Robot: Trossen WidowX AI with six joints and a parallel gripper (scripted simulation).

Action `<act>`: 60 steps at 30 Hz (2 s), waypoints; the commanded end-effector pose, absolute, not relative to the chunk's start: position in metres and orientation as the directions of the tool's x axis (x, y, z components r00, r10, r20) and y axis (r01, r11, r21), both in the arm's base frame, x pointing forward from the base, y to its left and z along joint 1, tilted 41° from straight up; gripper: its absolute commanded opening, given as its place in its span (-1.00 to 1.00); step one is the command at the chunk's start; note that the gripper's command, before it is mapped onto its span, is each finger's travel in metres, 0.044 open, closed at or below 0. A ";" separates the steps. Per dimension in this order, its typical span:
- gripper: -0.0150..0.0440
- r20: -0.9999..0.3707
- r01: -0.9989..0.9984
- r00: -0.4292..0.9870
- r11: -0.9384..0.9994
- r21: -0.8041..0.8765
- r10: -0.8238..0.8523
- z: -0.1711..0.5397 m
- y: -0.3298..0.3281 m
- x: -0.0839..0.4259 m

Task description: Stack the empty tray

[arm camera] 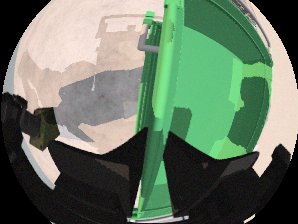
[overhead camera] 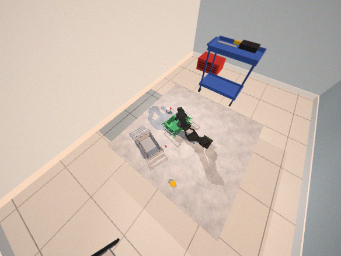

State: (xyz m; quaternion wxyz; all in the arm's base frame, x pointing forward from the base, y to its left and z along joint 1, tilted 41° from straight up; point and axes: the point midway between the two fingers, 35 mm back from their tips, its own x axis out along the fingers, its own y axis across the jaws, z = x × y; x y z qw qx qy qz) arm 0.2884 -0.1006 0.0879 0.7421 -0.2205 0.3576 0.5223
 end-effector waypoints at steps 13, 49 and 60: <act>-0.49 -0.760 -0.931 0.176 0.356 0.078 0.625 0.085 -0.097 0.284; -0.49 -0.760 -0.931 0.176 0.356 0.078 0.625 0.078 -0.092 0.282; -0.49 -0.760 -0.931 0.176 0.356 0.078 0.625 0.078 -0.092 0.282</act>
